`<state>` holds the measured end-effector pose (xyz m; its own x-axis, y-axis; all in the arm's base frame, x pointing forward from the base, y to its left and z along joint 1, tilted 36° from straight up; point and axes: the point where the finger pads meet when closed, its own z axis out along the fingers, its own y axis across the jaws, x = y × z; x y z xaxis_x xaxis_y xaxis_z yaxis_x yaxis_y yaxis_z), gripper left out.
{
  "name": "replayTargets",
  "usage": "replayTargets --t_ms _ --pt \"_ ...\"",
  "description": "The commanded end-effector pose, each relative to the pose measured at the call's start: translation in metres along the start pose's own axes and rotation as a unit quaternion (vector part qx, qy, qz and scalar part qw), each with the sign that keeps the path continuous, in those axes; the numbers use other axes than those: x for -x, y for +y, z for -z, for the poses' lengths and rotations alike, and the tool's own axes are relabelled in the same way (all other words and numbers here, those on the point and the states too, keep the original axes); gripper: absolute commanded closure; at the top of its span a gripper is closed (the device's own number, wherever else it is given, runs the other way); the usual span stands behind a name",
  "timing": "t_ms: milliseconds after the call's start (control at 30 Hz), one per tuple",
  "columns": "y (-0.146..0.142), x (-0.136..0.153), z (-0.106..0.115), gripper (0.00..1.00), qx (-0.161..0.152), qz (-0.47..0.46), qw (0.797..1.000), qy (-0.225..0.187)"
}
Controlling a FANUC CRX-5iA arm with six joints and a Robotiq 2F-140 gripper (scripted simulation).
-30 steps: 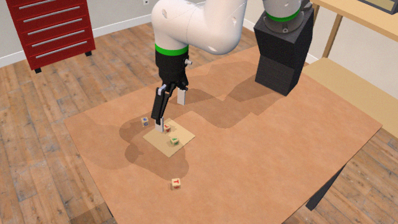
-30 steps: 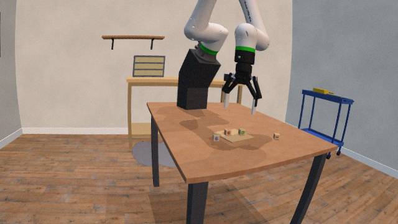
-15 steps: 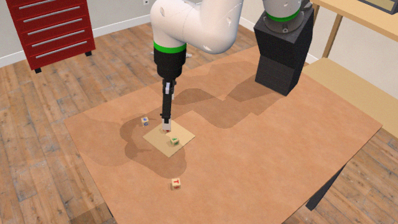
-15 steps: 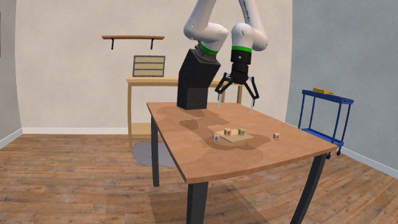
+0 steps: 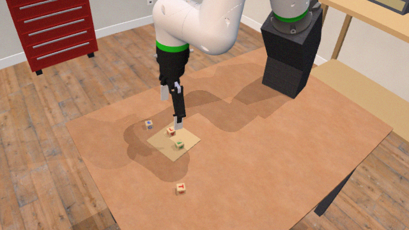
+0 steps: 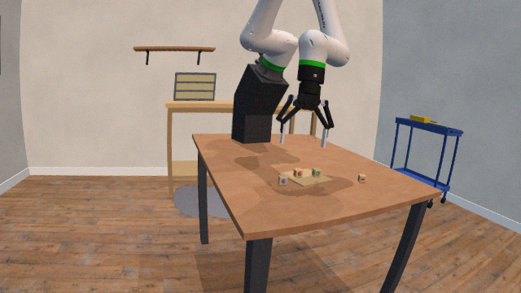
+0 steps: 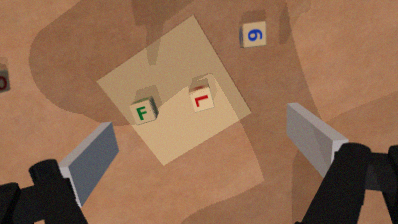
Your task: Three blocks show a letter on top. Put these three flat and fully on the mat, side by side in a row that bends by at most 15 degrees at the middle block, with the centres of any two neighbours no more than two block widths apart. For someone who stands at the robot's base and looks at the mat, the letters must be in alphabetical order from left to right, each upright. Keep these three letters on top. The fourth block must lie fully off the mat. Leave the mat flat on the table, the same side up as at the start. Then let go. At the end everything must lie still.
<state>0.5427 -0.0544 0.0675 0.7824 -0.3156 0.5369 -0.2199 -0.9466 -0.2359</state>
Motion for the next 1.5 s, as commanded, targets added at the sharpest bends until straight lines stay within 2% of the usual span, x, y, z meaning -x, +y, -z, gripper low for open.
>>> replayTargets --t_ms 0,267,300,1467 --pt "0.0047 -0.0008 -0.0005 0.0 -0.024 0.06 0.998 -0.013" --pt "0.0062 -0.0009 -0.0007 0.0 -0.024 0.08 0.996 -0.013" --pt "0.0062 -0.0009 -0.0007 0.63 -0.024 0.08 0.996 -0.013" --pt "0.0062 -0.0009 -0.0007 0.63 -0.024 0.08 0.996 -0.013"
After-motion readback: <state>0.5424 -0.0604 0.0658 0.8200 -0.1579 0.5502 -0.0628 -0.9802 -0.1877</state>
